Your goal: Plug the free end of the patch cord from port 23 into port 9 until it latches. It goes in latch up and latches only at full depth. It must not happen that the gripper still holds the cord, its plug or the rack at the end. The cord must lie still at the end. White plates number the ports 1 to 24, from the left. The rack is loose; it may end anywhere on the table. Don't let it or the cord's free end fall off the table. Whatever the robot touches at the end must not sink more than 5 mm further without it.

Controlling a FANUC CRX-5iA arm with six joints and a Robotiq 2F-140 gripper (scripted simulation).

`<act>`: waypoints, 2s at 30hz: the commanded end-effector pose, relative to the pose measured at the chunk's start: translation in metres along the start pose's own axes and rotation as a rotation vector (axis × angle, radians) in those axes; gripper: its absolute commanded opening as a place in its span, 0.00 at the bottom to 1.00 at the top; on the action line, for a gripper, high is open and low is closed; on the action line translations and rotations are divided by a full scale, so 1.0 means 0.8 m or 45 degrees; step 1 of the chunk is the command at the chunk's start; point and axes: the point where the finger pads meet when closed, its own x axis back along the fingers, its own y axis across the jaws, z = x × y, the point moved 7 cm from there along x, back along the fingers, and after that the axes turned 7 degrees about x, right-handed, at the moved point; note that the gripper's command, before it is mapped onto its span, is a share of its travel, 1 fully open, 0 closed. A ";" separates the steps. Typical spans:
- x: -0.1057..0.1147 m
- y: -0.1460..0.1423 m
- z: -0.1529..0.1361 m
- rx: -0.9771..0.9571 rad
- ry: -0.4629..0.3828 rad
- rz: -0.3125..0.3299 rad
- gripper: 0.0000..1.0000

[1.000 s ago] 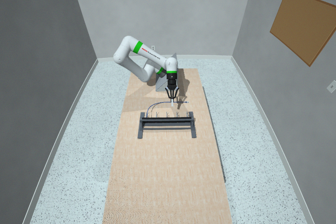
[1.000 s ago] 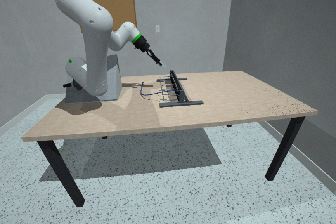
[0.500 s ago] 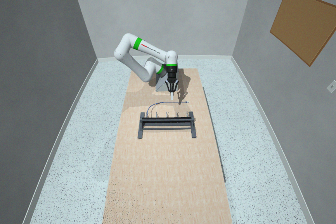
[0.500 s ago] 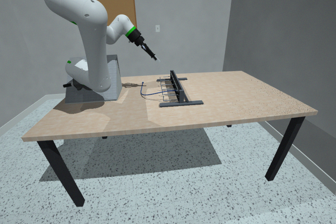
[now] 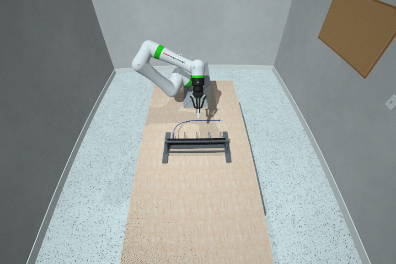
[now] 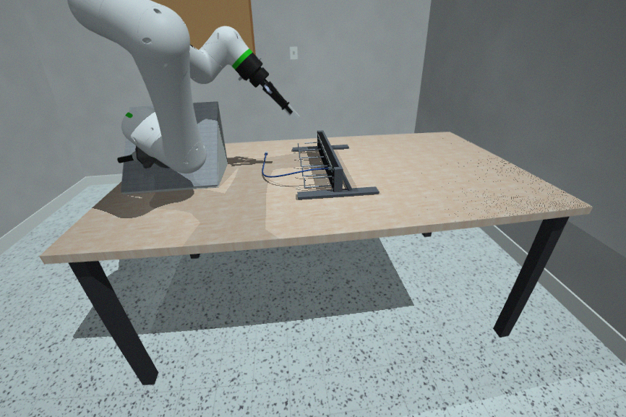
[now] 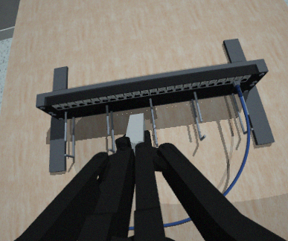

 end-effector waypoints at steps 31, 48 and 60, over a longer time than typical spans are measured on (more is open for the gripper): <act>-0.028 0.083 -0.010 0.000 0.001 0.002 0.00; -0.161 0.083 -0.010 0.000 0.001 0.002 0.00; -0.175 0.083 -0.010 0.000 0.001 0.002 0.00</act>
